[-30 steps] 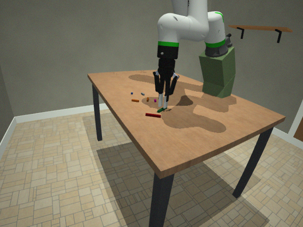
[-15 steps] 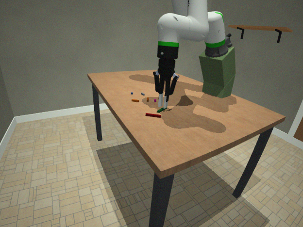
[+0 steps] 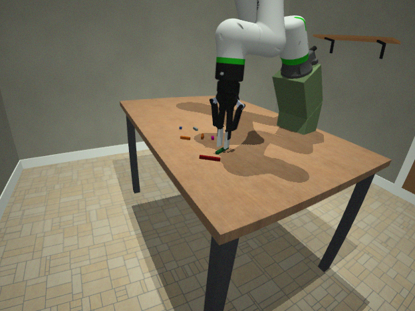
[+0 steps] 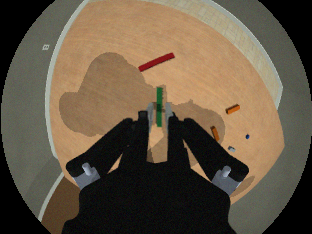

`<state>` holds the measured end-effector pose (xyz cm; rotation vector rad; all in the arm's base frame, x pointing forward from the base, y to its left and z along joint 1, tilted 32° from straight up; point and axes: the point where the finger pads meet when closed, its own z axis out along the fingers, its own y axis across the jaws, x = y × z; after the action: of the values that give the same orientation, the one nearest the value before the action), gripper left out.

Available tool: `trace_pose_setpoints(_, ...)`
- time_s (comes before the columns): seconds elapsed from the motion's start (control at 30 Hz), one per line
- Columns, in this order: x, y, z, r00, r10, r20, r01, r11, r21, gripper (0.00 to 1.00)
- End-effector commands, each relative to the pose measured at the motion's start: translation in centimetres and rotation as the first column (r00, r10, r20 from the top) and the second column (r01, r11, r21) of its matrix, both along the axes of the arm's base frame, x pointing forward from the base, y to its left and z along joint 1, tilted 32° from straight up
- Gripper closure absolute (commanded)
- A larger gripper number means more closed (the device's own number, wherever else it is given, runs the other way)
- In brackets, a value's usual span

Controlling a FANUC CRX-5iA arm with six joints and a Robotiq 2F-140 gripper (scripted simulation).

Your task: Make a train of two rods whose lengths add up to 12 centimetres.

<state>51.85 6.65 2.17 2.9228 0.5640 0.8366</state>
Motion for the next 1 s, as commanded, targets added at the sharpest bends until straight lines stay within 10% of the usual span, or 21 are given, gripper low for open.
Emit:
trace_pose_setpoints(0.0,0.2,0.0,-0.3,1.0,0.0,0.001,0.0,1.0,0.0,0.85)
trace_pose_setpoints(0.97,0.8,0.1,-1.3,1.0,0.0,0.001,0.0,1.0,0.0,0.85)
